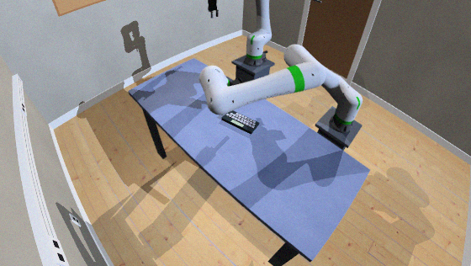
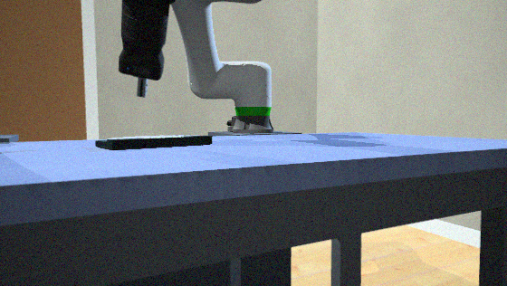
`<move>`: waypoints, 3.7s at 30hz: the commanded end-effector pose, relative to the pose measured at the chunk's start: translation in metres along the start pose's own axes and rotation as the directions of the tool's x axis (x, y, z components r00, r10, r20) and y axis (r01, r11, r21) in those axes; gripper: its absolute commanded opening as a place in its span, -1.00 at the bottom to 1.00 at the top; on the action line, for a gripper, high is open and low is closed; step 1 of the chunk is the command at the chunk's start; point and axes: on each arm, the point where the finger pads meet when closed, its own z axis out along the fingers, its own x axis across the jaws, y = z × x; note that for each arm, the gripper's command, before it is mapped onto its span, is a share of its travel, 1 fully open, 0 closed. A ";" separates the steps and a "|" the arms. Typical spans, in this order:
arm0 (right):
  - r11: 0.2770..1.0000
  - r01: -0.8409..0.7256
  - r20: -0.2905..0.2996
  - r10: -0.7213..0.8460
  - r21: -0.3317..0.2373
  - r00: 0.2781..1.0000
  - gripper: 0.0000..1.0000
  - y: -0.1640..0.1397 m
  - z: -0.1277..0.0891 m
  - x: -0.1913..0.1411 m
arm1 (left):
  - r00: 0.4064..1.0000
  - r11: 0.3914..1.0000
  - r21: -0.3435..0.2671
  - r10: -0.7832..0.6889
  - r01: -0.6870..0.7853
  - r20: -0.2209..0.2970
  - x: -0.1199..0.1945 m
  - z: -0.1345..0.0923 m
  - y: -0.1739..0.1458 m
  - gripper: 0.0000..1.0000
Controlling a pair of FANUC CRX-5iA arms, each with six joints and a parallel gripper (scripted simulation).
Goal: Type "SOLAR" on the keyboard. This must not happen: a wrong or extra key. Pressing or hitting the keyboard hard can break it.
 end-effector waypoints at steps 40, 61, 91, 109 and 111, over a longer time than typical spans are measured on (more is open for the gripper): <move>1.000 0.000 0.000 0.000 -0.003 1.000 1.00 0.000 -0.001 0.000 | 0.848 0.830 -0.180 -0.509 0.529 0.148 -0.039 -0.030 0.079 -1.00; 1.000 0.000 0.000 0.000 -0.003 1.000 1.00 0.000 -0.001 0.000 | 0.848 0.830 -0.180 -0.509 0.529 0.148 -0.029 0.013 0.112 -1.00; 1.000 0.000 0.000 0.000 -0.003 1.000 1.00 0.000 -0.001 0.000 | 0.848 0.830 -0.180 -0.509 0.529 0.148 -0.028 0.019 0.116 -1.00; 1.000 0.000 0.000 0.000 -0.003 1.000 1.00 0.000 -0.001 0.000 | 0.848 0.830 -0.180 -0.509 0.529 0.148 -0.027 0.021 0.117 -1.00; 1.000 0.000 0.000 0.000 -0.003 1.000 1.00 0.000 -0.001 0.000 | 0.848 0.830 -0.180 -0.509 0.529 0.148 -0.027 0.021 0.118 -1.00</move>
